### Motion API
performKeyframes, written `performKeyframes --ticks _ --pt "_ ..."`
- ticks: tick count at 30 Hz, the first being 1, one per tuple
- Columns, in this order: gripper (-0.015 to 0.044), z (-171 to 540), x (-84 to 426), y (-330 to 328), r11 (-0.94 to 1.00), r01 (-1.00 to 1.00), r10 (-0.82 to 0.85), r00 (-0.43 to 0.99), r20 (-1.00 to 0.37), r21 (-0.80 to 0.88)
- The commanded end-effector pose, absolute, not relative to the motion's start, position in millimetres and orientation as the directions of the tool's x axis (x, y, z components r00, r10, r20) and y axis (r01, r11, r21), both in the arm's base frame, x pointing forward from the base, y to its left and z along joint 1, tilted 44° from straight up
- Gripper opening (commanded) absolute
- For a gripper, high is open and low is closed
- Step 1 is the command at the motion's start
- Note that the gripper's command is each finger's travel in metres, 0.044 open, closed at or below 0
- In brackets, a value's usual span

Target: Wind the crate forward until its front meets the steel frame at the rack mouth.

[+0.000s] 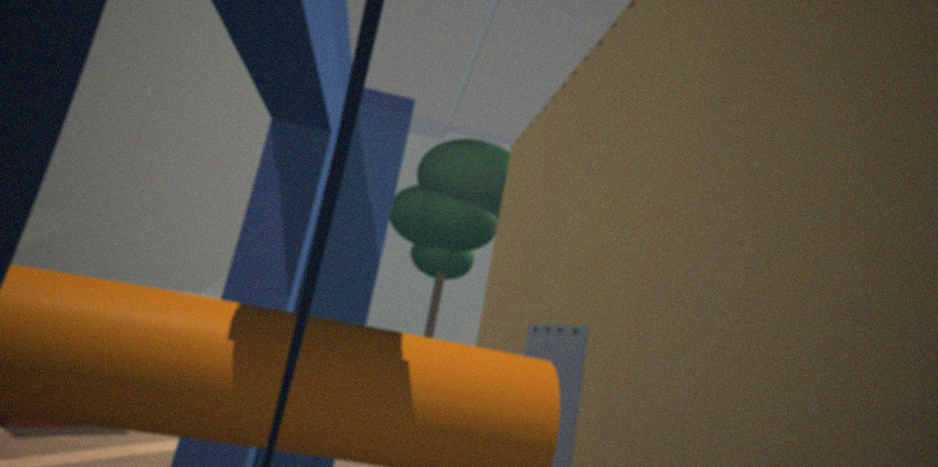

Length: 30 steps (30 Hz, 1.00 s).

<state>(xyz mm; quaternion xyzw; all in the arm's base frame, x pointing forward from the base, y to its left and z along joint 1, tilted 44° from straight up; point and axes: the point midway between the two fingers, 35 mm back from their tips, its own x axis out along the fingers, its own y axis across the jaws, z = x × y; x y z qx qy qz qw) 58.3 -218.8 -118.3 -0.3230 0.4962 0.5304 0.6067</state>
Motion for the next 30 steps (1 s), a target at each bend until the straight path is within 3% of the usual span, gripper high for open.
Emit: performKeyframes --ticks 1,30 --pt "0.0 -126 57 -224 0.228 -0.964 0.317 -0.059 -0.947 0.137" --pt "0.0 -154 57 -255 0.229 -0.964 0.314 -0.059 -0.948 0.136"
